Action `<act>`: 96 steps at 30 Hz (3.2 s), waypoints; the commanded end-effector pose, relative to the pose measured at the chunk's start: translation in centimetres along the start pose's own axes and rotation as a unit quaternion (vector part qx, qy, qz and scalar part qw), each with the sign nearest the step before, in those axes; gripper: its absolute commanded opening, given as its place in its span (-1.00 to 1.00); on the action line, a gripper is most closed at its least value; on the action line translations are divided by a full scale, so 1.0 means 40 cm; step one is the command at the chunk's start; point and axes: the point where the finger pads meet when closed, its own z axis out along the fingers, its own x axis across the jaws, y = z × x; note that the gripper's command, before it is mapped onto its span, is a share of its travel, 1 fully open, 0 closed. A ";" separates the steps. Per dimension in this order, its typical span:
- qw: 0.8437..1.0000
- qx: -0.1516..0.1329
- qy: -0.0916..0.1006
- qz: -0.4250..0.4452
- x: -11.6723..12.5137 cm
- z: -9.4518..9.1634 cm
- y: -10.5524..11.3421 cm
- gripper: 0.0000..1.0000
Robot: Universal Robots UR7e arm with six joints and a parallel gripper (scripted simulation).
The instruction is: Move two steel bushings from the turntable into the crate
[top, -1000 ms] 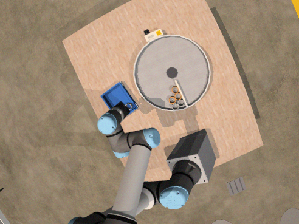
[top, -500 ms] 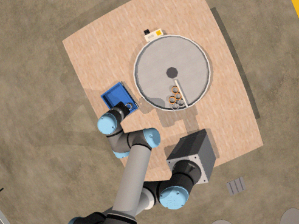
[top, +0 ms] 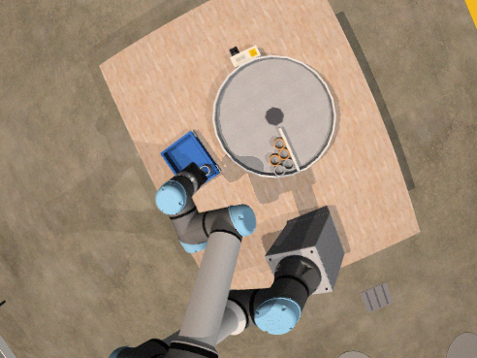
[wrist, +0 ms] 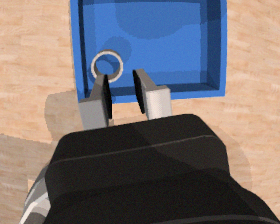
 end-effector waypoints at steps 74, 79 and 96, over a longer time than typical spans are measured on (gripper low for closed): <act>0.954 -0.002 -0.002 -0.301 -0.332 0.018 0.404 -0.10; 0.950 -0.002 -0.003 -0.313 -0.347 0.019 0.421 -0.10; 0.928 -0.002 -0.004 -0.372 -0.415 0.022 0.504 -0.10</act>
